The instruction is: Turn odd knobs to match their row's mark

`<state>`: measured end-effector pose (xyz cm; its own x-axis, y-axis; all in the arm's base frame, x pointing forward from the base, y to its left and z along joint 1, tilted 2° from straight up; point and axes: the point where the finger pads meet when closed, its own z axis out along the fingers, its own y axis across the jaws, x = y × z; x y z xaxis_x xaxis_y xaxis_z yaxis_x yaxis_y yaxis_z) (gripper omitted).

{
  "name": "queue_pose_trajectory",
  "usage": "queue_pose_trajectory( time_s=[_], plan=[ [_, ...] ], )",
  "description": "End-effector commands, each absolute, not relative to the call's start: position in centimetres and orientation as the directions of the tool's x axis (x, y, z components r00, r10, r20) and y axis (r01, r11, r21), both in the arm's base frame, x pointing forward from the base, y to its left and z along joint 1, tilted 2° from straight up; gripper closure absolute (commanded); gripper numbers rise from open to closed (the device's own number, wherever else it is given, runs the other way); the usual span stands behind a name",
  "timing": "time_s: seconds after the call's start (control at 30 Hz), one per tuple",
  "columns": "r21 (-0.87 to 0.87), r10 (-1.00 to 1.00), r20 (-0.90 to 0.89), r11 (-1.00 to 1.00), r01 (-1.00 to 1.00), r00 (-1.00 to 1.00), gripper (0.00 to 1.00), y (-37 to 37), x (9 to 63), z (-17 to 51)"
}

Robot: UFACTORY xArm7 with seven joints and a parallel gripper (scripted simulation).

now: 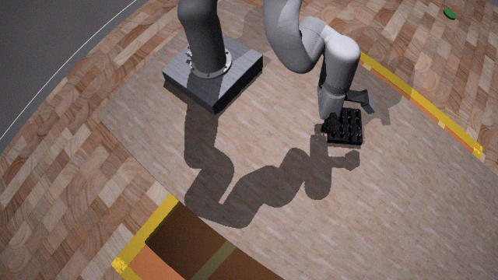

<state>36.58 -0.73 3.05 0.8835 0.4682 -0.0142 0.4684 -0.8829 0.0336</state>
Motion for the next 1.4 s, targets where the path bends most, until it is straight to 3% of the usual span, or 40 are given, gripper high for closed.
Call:
queue_pose_trajectory(
  time_s=[0.0,0.6,1.37],
  plan=[
    [0.035,0.468,-0.011,-0.883,0.468,0.884,0.0,-0.7,36.7,3.2],
    [0.034,0.519,-0.013,-0.854,0.519,0.855,0.0,-0.7,36.8,3.2],
    [0.02,0.93,-0.031,-0.366,0.93,0.366,0.0,-0.1,38.1,4.1]
  ],
)
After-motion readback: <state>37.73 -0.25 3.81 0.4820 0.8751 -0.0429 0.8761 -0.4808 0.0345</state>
